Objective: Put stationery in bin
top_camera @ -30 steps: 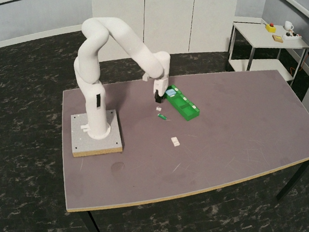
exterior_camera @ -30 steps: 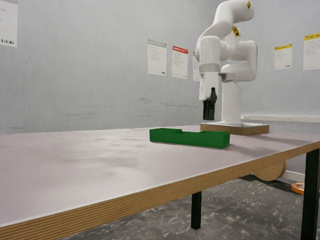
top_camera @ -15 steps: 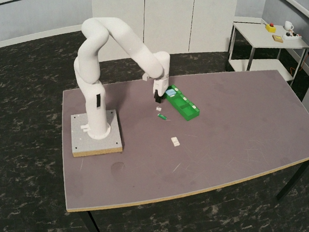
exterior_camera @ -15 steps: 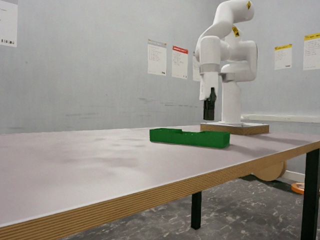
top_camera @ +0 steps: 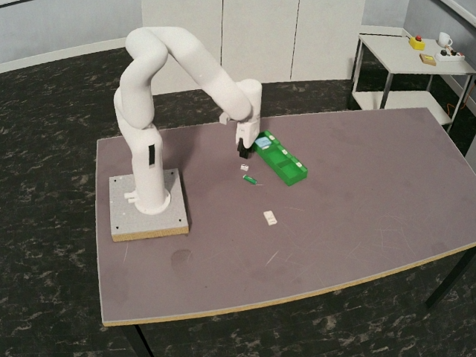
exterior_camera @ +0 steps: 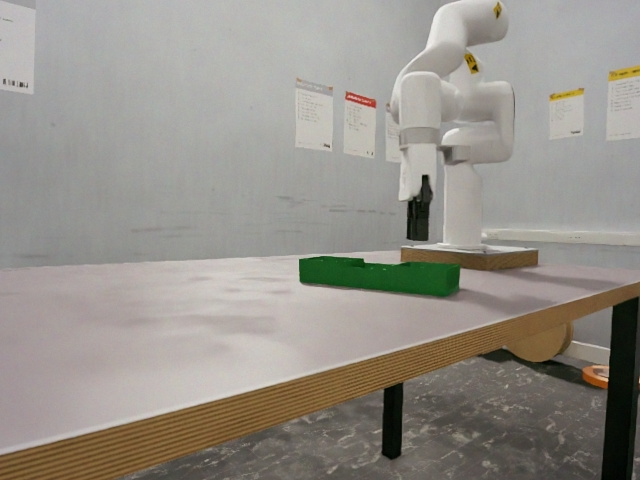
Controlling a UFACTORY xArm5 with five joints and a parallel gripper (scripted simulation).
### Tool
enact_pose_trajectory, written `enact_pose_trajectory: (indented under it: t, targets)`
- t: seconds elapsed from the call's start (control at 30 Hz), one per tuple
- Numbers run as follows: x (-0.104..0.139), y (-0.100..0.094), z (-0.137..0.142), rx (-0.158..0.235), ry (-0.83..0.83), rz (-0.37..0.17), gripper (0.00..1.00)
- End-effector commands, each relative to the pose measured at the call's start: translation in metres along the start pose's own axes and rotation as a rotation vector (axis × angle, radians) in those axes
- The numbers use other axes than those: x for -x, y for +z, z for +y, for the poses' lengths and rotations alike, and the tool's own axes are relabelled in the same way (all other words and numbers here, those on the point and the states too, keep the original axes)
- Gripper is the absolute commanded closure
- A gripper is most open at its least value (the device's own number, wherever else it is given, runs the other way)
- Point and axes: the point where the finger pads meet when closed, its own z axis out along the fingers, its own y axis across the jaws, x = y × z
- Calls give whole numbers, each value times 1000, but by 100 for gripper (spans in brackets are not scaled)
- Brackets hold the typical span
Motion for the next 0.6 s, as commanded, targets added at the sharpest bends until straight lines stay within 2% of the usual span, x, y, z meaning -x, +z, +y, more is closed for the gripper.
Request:
enact_pose_trajectory:
  t: [0.0, 0.47, 0.57]
  targets:
    - [1, -1, 1, 3, 0, -2, 70]
    - [1, 55, 2, 3, 0, -2, 70]
    - [1, 58, 2, 3, 0, -2, 70]
